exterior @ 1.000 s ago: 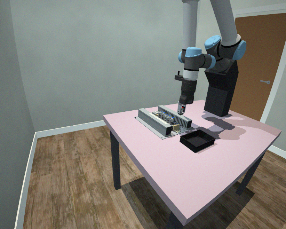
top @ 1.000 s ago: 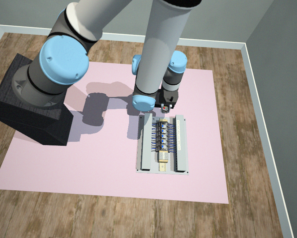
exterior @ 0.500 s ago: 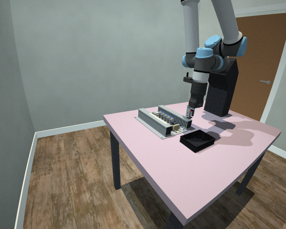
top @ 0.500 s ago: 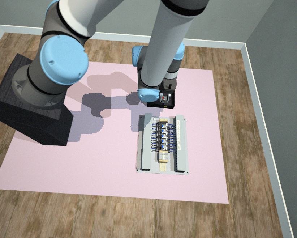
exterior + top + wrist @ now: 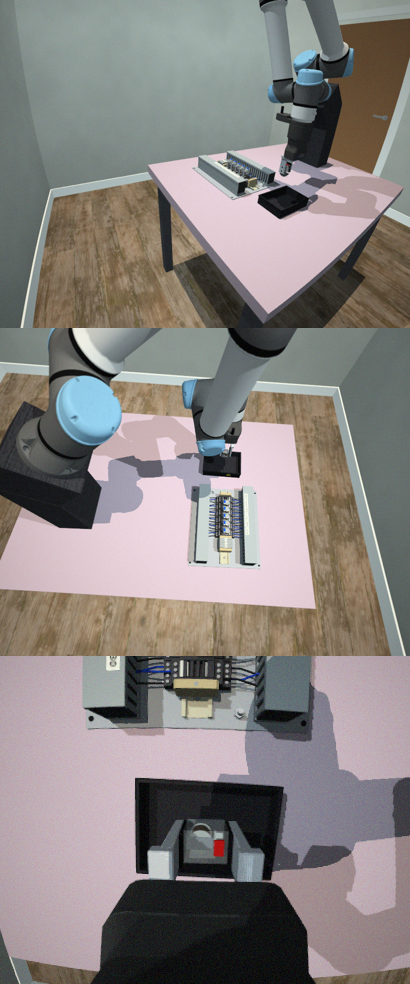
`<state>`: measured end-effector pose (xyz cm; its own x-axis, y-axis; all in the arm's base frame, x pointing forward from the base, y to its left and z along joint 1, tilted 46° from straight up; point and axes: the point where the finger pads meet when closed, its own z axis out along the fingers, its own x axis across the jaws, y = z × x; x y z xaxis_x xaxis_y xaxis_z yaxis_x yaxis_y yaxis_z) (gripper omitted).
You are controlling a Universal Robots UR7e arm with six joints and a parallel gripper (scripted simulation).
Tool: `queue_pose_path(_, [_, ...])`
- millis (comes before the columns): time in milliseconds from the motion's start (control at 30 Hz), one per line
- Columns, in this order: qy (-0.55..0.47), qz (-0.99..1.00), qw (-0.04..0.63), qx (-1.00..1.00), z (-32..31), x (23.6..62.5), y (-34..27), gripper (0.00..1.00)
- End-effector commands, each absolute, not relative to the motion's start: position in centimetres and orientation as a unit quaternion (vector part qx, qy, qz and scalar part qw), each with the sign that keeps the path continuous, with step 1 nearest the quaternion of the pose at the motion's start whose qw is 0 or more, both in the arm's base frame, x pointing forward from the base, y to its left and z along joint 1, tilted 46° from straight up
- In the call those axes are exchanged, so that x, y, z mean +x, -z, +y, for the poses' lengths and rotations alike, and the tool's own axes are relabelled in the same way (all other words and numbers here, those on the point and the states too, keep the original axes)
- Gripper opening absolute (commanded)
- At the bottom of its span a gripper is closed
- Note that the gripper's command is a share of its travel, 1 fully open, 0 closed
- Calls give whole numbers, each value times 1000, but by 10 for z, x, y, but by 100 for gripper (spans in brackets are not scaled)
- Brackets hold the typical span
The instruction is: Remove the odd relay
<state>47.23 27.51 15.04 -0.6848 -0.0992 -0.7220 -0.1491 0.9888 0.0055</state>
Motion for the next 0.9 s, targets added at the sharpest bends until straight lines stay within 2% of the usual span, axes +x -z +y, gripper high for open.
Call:
queue_pose_path(0, [-31,917,392,-67,285,471,-150,0])
queue_pose_path(867, [-31,917,392,-67,298,468,-149,0])
